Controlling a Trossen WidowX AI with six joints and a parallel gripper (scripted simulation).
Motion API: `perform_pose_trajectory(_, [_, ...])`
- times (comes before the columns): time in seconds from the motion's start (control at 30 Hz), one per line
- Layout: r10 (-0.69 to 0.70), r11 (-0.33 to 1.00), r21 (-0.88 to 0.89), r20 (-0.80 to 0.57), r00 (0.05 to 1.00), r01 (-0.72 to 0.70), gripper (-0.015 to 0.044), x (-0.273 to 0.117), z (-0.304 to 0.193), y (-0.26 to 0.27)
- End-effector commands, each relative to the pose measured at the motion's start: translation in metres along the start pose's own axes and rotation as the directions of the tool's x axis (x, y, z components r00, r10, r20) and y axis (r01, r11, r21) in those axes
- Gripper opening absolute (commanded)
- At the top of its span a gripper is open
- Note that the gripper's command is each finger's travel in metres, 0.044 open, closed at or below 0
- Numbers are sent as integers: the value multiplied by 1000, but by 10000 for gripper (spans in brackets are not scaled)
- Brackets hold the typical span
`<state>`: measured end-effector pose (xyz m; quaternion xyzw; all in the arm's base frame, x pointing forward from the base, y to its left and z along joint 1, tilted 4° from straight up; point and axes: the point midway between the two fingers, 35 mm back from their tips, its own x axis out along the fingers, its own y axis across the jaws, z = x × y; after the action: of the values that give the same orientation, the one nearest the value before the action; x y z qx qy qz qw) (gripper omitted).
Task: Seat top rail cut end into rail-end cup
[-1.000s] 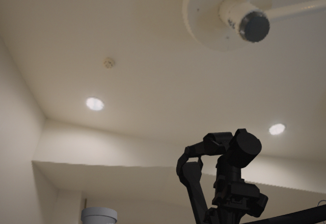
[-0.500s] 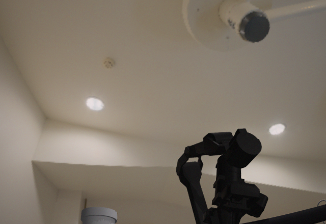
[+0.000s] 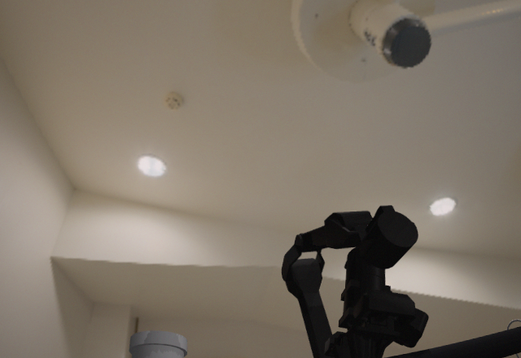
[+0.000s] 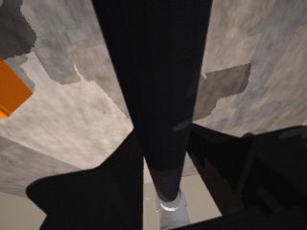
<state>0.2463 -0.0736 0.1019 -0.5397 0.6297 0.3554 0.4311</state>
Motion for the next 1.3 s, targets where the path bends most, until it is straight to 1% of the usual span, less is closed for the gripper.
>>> perform_pose_trajectory(0.0, [-1, 1000, -1, -2, 1000, 1, 0, 0, -1, 0])
perform_pose_trajectory(1.27, [-3, 1000, -4, -7, 1000, 3, 0, -3, -8, -4])
